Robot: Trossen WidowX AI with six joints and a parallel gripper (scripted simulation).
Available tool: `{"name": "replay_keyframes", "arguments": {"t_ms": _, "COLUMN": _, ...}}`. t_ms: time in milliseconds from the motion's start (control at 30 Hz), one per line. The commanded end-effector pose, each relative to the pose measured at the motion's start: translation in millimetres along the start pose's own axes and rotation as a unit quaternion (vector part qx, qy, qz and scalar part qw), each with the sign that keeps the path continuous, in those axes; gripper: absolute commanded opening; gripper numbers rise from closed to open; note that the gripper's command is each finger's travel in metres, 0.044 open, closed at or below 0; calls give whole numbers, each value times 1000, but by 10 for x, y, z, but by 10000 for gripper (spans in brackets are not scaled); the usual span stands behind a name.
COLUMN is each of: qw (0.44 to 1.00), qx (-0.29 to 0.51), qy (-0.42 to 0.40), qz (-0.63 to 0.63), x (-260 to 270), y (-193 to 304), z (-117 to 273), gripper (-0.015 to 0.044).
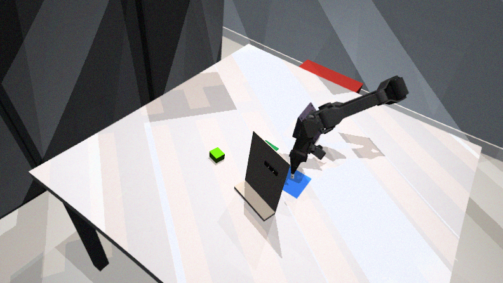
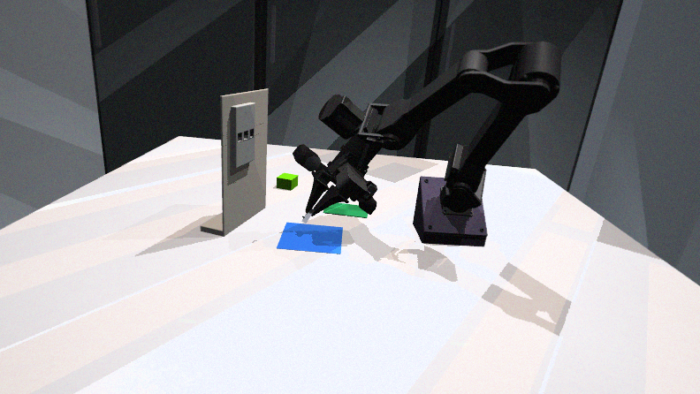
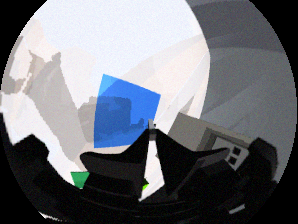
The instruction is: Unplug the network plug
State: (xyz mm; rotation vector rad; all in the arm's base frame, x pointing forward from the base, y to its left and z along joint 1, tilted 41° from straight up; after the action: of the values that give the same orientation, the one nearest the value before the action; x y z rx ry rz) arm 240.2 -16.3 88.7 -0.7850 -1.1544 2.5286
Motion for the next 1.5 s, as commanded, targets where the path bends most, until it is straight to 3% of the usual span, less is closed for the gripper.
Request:
{"name": "replay_keyframes", "arguments": {"t_ms": 0, "qw": 1000, "qx": 2, "qy": -3, "qz": -4, "x": 53, "y": 16, "z": -54, "gripper": 0}}
{"name": "replay_keyframes", "arguments": {"t_ms": 1467, "qw": 1000, "qx": -2, "qy": -1, "qz": -3, "x": 210, "y": 23, "z": -254, "gripper": 0}}
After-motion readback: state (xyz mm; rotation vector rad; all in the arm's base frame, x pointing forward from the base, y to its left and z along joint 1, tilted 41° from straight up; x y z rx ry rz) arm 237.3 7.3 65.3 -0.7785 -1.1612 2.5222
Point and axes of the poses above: the point midway between the two fingers, 35 mm back from their tips, its own z axis back along the fingers, its own x axis across the jaws, y = z × x, the point moved 9 cm from there along z, back along the fingers, and after that the axes turned 15 degrees about -z, right-handed, at the moved point
